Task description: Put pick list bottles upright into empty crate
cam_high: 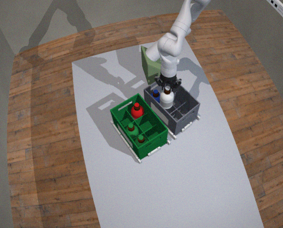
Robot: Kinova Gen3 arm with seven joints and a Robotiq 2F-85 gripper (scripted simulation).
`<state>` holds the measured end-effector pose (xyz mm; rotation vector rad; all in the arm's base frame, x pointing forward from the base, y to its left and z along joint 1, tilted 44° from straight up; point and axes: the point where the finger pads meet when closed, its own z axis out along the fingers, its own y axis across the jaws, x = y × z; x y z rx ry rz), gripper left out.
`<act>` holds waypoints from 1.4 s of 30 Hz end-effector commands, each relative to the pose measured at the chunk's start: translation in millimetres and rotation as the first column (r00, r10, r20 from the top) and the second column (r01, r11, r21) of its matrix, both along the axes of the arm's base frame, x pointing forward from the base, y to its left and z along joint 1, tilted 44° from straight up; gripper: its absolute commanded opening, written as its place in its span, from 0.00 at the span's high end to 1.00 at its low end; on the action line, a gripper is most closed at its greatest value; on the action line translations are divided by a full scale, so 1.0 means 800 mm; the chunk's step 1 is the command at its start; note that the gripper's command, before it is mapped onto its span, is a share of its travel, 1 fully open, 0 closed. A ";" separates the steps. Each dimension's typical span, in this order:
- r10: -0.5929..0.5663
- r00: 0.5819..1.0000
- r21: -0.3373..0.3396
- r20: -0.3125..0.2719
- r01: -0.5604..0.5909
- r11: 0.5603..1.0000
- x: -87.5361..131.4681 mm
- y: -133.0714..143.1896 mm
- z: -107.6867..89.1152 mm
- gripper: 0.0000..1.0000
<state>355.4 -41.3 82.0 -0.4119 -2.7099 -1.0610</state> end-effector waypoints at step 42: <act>-0.001 1.000 -0.001 0.001 0.001 1.000 -0.003 0.032 -0.034 0.90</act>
